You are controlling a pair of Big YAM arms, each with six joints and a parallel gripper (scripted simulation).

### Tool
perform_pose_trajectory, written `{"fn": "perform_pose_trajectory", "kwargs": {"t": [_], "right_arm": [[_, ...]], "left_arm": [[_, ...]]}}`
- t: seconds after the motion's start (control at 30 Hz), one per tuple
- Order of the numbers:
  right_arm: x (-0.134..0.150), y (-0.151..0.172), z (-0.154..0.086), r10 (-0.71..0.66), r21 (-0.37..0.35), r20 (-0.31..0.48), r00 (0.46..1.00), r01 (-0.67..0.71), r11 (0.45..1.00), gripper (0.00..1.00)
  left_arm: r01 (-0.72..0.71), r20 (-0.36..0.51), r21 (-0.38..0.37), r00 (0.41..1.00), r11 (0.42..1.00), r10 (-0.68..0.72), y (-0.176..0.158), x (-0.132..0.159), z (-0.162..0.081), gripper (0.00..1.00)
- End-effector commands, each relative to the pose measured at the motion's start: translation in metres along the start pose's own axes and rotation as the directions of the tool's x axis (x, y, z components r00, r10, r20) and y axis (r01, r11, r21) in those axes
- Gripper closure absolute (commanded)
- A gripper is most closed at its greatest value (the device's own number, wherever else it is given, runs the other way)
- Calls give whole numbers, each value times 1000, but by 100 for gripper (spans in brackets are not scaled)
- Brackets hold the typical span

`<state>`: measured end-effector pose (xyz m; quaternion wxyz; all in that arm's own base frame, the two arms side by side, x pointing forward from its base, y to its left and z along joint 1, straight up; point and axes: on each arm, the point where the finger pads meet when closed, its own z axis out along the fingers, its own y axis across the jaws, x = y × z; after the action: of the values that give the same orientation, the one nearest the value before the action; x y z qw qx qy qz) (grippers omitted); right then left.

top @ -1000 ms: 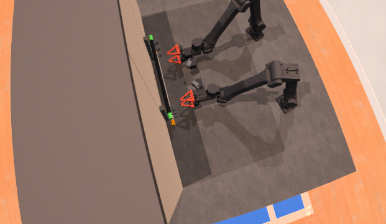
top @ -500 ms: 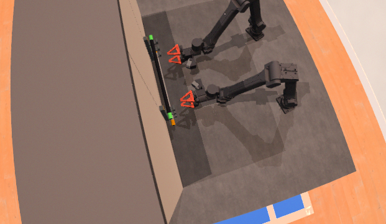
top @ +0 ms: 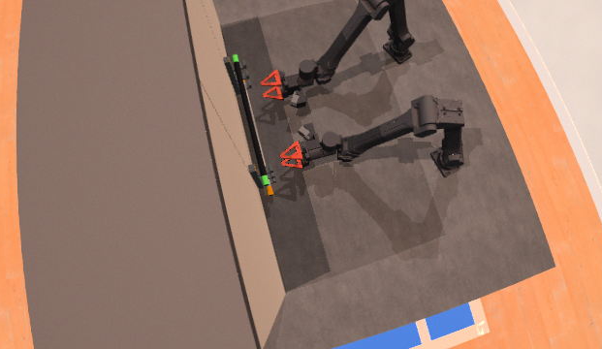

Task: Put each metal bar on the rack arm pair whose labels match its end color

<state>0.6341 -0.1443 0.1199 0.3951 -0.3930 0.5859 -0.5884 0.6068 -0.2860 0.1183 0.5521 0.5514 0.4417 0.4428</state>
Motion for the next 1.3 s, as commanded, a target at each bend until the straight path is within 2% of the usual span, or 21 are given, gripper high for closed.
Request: {"fn": "perform_pose_trajectory", "kwargs": {"t": [0.0, 0.77, 1.27], "right_arm": [[7, -15, 13, 11, 48, -13, 1000, -11, 999, 0], [7, -12, 12, 11, 45, -13, 1000, -10, 999, 0], [8, -37, 11, 11, 43, -13, 1000, -10, 999, 0]], "left_arm": [[32, -10, -76, 999, 997, -32, 30, 4, 20, 0], [32, -10, -73, 999, 997, -33, 29, 4, 19, 0], [32, -10, -72, 999, 997, -33, 53, 4, 19, 0]]}}
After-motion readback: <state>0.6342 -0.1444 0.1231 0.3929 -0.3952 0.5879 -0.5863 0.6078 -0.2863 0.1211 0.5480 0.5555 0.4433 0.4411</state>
